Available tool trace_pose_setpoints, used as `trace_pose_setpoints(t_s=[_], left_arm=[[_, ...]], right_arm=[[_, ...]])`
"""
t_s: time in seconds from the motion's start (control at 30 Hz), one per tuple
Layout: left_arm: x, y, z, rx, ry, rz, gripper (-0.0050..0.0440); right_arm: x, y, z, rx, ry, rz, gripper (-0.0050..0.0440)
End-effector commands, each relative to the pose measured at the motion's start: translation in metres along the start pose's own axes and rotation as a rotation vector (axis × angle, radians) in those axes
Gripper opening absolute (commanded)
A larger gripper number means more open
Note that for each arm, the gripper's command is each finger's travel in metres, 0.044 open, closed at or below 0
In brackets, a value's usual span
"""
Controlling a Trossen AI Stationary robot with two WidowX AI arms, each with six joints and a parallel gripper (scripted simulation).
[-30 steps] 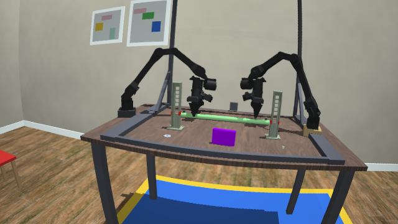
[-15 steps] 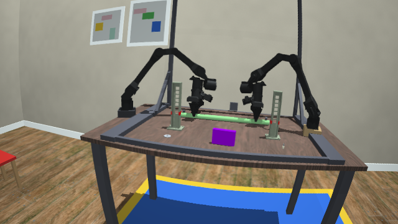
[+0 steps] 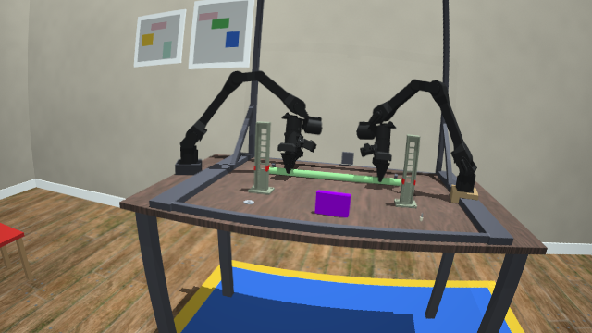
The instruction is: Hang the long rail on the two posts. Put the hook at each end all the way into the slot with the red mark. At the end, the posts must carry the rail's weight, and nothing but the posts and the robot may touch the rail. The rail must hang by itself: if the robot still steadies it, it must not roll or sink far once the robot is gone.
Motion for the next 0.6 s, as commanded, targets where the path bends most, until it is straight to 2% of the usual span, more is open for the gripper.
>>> trace_pose_setpoints(t_s=[0.0, 0.03, 0.1, 0.13, 0.2, 0.4, 0.47, 0.53, 0.57], left_arm=[[0.0077, 0.0017, -0.0022, 0.007, -0.025, 0.011, 0.0146], [0.0077, 0.0017, -0.0022, 0.007, -0.025, 0.011, 0.0126], [0.0077, 0.0017, -0.0022, 0.007, -0.025, 0.011, 0.0126], [0.0077, 0.0017, -0.0022, 0.007, -0.025, 0.011, 0.0106], [0.0077, 0.0017, -0.0022, 0.007, -0.025, 0.011, 0.0106], [0.0077, 0.0017, -0.0022, 0.007, -0.025, 0.011, 0.0066], [0.0087, 0.0020, -0.0020, 0.007, -0.025, 0.011, 0.0018], [0.0087, 0.0020, -0.0020, 0.007, -0.025, 0.011, 0.0018], [0.0109, 0.0029, -0.0016, 0.007, -0.025, 0.011, 0.0000]], right_arm=[[0.0086, -0.0023, -0.0023, -0.008, -0.025, -0.009, -0.0050], [0.0086, -0.0023, -0.0023, -0.008, -0.025, -0.009, -0.0050], [0.0086, -0.0023, -0.0023, -0.008, -0.025, -0.009, -0.0050], [0.0086, -0.0023, -0.0023, -0.008, -0.025, -0.009, -0.0050], [0.0086, -0.0023, -0.0023, -0.008, -0.025, -0.009, -0.0050], [0.0086, -0.0023, -0.0023, -0.008, -0.025, -0.009, -0.0050], [0.0096, -0.0027, -0.0024, -0.008, -0.025, -0.009, -0.0050], [0.0096, -0.0027, -0.0024, -0.008, -0.025, -0.009, -0.0050], [0.0118, -0.0035, -0.0027, -0.008, -0.025, -0.009, -0.0050]])
Point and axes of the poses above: on each arm, the point midway between the two fingers, 35 mm back from their tips, its own x axis back along the fingers, its own y axis across the jaws, z = x × y, the point moved 8 cm from there along x, back along the fingers, and after that the axes turned 1 degree about -x, right-handed, at the moved point
